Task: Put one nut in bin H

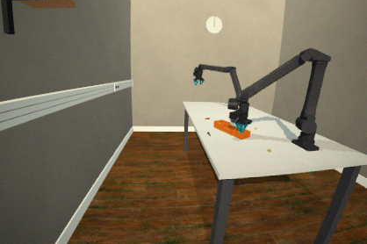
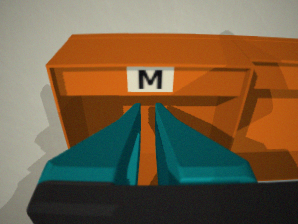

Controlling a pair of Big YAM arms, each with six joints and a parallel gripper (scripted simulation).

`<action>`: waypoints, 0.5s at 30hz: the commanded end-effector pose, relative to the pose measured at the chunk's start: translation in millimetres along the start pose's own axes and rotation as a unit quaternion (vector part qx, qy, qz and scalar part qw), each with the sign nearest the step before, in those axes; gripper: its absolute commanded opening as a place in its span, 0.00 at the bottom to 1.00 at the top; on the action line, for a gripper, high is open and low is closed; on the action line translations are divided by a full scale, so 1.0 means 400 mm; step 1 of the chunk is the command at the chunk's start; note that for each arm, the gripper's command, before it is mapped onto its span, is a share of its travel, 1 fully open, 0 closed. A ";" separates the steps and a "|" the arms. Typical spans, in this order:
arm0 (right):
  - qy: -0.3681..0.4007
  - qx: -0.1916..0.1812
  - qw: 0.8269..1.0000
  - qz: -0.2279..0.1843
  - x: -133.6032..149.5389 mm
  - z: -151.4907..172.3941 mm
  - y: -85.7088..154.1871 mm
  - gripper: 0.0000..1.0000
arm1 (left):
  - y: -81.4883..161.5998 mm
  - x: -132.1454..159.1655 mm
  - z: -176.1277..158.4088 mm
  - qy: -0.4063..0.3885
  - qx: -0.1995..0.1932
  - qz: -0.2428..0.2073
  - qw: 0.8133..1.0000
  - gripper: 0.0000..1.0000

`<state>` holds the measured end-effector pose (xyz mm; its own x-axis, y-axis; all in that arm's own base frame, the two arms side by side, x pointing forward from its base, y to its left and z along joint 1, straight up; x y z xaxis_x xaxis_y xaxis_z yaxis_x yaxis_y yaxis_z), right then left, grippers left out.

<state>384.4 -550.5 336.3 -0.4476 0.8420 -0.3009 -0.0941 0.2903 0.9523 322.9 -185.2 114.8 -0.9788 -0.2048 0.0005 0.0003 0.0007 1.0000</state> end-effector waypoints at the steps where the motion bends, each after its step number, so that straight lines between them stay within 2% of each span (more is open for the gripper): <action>1: -0.001 -0.001 1.000 -0.008 -0.004 -0.001 0.020 1.00 | 0.024 -0.015 -0.020 -0.002 0.010 -0.011 1.000 0.09; 7: -0.001 -0.001 1.000 -0.008 -0.004 -0.001 0.020 1.00 | 0.024 -0.015 -0.020 -0.002 0.010 -0.011 1.000 0.09; 9: -0.001 -0.001 1.000 -0.008 -0.004 -0.001 0.020 1.00 | 0.067 -0.022 -0.041 -0.002 0.020 -0.023 1.000 0.09; 15: -0.001 -0.001 1.000 -0.008 -0.004 -0.001 0.020 1.00 | 0.072 -0.022 -0.041 -0.003 0.014 -0.017 1.000 0.09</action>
<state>384.4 -550.5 336.3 -0.4476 0.8420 -0.3009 -0.0941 0.2903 0.9523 320.2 -184.8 124.2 -0.9793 -0.2026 0.0016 0.0016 0.0000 1.0000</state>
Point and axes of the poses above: on each arm, the point where the finger pads meet when closed, its own y axis back along the fingers, its own z axis across the jaws, x = y × z, the point moved 9 cm from there along y, back along the fingers, and after that the axes turned 11 degrees about -y, right-handed, at the moved point
